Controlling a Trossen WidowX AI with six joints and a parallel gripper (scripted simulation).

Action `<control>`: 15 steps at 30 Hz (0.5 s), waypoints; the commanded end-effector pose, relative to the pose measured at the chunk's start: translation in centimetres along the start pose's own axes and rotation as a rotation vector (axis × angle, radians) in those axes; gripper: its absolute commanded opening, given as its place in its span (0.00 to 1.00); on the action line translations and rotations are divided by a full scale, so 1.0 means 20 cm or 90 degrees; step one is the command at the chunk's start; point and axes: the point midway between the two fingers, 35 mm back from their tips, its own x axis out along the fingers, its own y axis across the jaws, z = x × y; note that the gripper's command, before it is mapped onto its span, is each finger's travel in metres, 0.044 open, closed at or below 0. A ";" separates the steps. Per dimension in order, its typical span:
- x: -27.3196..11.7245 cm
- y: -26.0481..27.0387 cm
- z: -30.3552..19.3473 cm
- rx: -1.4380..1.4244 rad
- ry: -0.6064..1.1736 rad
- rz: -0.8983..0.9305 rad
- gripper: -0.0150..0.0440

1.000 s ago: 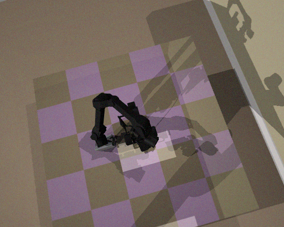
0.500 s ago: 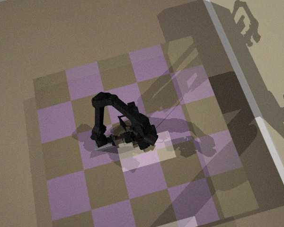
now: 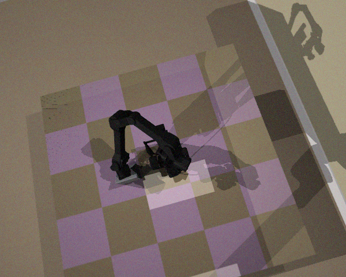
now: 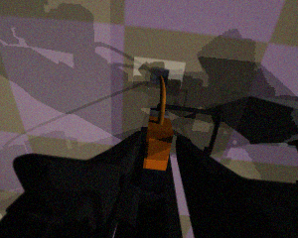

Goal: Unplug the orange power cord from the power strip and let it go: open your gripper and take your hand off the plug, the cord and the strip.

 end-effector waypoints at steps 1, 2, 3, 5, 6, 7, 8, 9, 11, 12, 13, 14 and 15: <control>0.00 0.00 -0.03 0.003 0.003 0.001 0.53; 0.00 0.00 -0.03 0.003 0.003 0.001 0.53; 0.00 0.00 -0.03 0.003 0.003 0.001 0.53; 0.01 0.00 -0.03 0.003 0.003 0.001 0.53; 0.01 0.00 -0.03 0.003 0.003 0.001 0.53; 0.02 0.00 -0.03 0.003 0.003 0.001 0.53; 0.02 0.00 -0.03 0.003 0.003 0.001 0.53; 0.03 0.00 -0.03 0.003 0.003 0.001 0.53; 0.05 0.00 -0.03 0.003 0.003 0.001 0.53; 0.05 0.00 -0.03 0.003 0.003 0.001 0.53; 0.06 0.00 -0.03 0.003 0.003 0.001 0.53; 0.06 0.00 -0.03 0.003 0.003 0.001 0.53; 0.06 0.00 -0.03 0.003 0.003 0.001 0.53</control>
